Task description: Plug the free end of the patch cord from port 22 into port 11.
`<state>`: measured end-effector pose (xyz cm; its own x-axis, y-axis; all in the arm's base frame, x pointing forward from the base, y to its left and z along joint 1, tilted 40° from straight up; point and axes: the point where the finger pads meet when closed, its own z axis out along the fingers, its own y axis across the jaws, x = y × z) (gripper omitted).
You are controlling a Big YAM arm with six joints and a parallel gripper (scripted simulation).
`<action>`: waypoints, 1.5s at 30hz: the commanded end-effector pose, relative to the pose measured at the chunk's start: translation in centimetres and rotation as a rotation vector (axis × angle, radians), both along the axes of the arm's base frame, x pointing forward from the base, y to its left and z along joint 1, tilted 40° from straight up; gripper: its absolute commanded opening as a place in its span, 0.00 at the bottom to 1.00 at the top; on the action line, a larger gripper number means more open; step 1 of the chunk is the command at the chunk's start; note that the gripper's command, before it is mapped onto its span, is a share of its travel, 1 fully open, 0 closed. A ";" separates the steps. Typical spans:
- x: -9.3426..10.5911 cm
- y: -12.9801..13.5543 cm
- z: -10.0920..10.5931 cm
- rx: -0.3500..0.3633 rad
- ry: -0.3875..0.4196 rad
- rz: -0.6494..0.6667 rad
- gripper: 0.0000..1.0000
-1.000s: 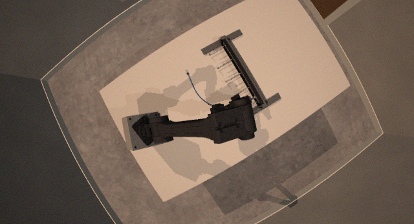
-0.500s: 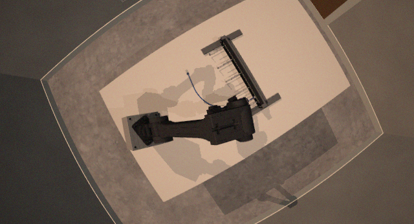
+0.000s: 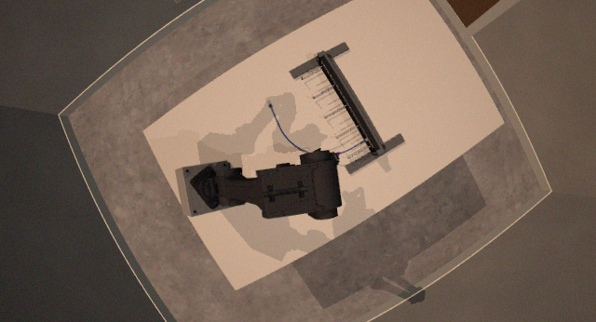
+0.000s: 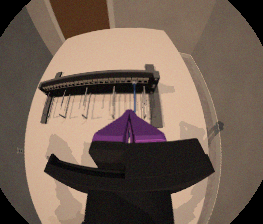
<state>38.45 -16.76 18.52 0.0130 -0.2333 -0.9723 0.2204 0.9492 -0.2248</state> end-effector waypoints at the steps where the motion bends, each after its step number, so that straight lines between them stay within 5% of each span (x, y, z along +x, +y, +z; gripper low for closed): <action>1: -1.5 0.1 1.1 -0.012 -0.036 -0.009 0.00; 13: -0.8 0.7 -0.4 -0.008 0.016 0.001 0.00; 22: 4.7 5.7 -7.3 -0.092 0.319 0.050 0.00; 24: 4.7 5.7 -7.3 -0.092 0.319 0.050 0.00; 26: 6.0 8.1 -9.9 -0.154 0.435 0.079 0.00; 32: 7.1 12.0 -13.5 -0.276 0.606 0.133 0.00; 39: 7.2 16.5 -17.1 -0.455 0.789 0.206 0.00; 41: 7.2 16.5 -17.1 -0.455 0.789 0.206 0.00; 45: 6.7 19.6 -19.3 -0.605 0.907 0.263 0.00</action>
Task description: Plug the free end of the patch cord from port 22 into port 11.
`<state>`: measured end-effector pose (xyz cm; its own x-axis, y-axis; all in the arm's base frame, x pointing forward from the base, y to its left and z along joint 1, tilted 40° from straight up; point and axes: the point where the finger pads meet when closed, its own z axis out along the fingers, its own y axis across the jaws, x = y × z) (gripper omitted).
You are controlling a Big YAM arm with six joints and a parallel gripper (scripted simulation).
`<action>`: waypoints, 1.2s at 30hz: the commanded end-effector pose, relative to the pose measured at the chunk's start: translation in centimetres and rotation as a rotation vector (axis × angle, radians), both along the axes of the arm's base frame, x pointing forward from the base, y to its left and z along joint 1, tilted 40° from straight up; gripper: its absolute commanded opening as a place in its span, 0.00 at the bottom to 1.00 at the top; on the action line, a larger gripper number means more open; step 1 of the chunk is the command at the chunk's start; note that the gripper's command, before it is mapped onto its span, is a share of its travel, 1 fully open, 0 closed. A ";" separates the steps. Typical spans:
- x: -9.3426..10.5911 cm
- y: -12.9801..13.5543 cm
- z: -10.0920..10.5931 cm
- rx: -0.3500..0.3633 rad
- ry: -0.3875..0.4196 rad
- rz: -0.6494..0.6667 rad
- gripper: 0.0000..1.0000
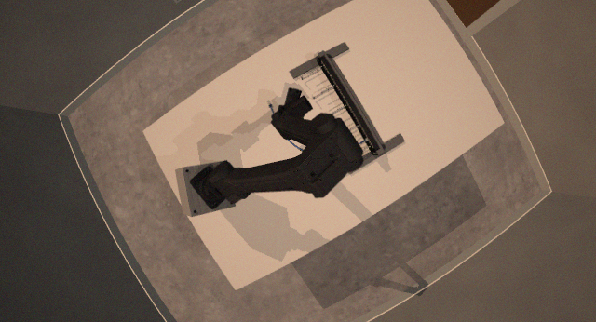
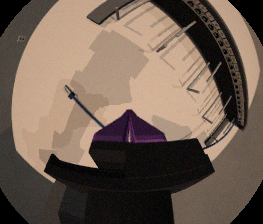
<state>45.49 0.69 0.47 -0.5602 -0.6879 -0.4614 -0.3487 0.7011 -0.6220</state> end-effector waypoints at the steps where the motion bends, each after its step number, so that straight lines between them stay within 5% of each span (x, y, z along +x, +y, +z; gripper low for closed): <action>1: -0.5 2.7 -1.6 -0.093 0.089 0.105 0.00; 18: -3.9 10.2 -5.5 -0.515 0.377 0.385 0.00; 36: -3.7 9.5 -4.6 -0.513 0.367 0.361 0.00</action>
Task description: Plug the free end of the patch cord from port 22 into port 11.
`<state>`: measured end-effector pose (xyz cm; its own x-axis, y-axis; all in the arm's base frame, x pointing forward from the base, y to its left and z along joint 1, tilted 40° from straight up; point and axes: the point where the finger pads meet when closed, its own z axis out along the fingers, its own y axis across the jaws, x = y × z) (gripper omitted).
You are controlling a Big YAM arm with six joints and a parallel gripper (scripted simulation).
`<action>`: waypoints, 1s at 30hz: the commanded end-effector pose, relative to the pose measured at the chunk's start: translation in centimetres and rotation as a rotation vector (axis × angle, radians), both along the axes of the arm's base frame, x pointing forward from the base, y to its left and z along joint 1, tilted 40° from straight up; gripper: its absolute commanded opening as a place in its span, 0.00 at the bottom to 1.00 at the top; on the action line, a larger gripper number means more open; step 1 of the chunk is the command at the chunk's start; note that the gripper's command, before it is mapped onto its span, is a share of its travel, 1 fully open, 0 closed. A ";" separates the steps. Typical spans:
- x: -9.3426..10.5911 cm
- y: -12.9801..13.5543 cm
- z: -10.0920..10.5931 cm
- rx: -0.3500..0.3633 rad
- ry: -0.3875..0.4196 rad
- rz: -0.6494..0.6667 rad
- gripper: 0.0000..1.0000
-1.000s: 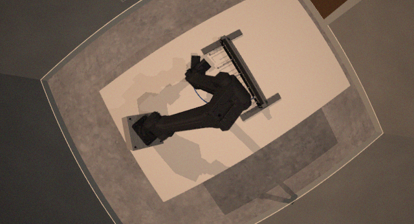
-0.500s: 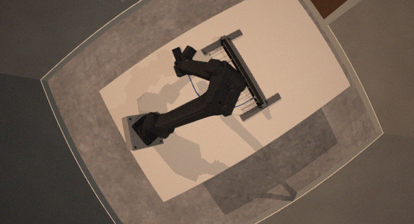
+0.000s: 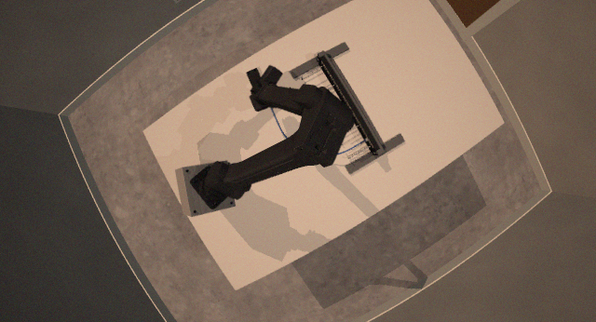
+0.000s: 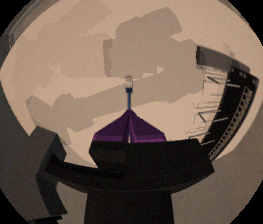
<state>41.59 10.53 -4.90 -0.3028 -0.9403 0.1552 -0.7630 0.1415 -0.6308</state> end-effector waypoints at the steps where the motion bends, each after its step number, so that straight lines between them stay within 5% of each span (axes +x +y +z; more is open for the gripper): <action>1: 0.2 -0.4 0.8 0.009 -0.015 -0.011 0.00; 30: 0.2 0.8 0.8 0.022 -0.025 0.008 0.00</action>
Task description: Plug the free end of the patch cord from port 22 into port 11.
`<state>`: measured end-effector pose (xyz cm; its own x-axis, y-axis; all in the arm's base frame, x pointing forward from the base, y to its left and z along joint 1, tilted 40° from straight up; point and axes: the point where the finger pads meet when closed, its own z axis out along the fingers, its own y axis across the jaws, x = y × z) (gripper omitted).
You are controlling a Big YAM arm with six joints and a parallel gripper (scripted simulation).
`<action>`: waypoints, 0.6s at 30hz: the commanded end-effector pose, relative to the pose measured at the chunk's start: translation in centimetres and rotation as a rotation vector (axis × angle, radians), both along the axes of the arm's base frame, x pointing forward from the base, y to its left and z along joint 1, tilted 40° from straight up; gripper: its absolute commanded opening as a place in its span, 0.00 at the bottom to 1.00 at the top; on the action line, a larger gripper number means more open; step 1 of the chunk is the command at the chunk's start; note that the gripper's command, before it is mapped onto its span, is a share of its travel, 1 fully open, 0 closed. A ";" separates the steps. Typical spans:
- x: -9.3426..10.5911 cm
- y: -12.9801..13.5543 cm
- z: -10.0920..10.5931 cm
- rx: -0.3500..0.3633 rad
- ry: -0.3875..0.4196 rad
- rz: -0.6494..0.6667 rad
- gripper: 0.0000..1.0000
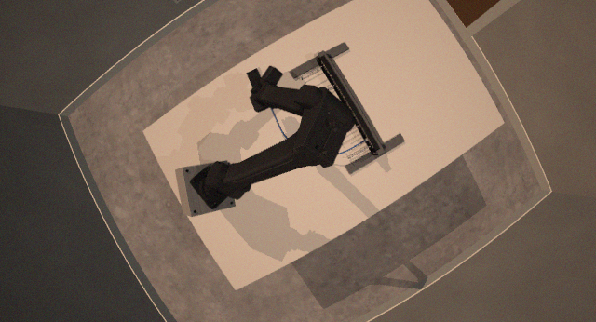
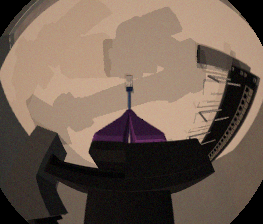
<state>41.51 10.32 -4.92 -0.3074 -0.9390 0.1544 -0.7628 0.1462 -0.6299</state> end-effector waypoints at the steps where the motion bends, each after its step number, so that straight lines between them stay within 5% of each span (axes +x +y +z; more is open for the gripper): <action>1: 0.3 1.0 0.8 0.021 -0.026 0.014 0.00; 18: 0.2 1.1 0.7 0.021 -0.026 0.017 0.00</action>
